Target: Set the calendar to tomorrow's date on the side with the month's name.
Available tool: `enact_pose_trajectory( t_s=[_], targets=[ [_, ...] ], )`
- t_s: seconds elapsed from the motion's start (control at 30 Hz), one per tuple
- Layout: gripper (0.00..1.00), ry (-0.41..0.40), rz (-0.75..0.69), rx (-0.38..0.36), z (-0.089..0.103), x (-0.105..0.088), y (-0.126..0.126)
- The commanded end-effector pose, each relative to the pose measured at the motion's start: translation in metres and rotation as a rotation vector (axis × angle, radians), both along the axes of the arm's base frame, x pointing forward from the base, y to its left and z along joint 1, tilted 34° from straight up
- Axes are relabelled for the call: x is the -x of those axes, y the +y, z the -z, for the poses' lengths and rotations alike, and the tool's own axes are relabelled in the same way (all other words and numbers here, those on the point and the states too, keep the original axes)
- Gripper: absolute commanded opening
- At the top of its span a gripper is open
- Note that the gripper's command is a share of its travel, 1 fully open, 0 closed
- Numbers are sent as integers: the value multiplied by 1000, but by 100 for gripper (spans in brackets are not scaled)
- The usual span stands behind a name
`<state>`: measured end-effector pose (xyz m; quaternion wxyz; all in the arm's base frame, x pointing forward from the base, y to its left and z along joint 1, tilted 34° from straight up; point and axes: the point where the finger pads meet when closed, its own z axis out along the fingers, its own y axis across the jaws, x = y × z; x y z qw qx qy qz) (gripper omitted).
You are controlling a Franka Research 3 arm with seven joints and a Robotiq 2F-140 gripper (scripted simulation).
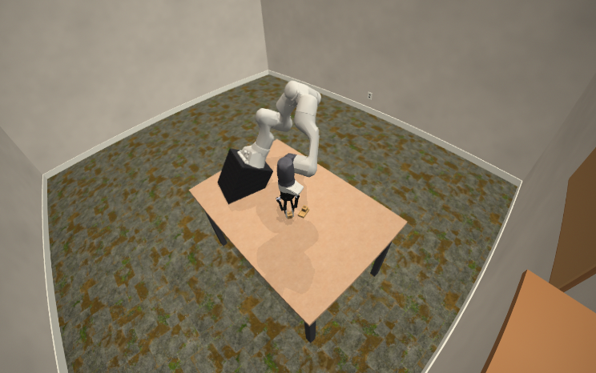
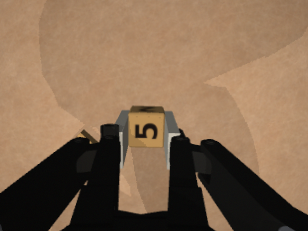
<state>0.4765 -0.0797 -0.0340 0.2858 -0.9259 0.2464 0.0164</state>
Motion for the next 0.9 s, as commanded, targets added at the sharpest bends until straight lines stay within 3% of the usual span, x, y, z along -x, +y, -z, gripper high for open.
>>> enact_pose_trajectory(
  t_s=[0.0, 0.23, 0.87],
  targets=[
    [17, -102, -141, 14, 5, 0, -7],
    [17, -147, -209, 22, 12, 0, -16],
    [17, -151, -215, 23, 17, -1, -13]
  ],
)
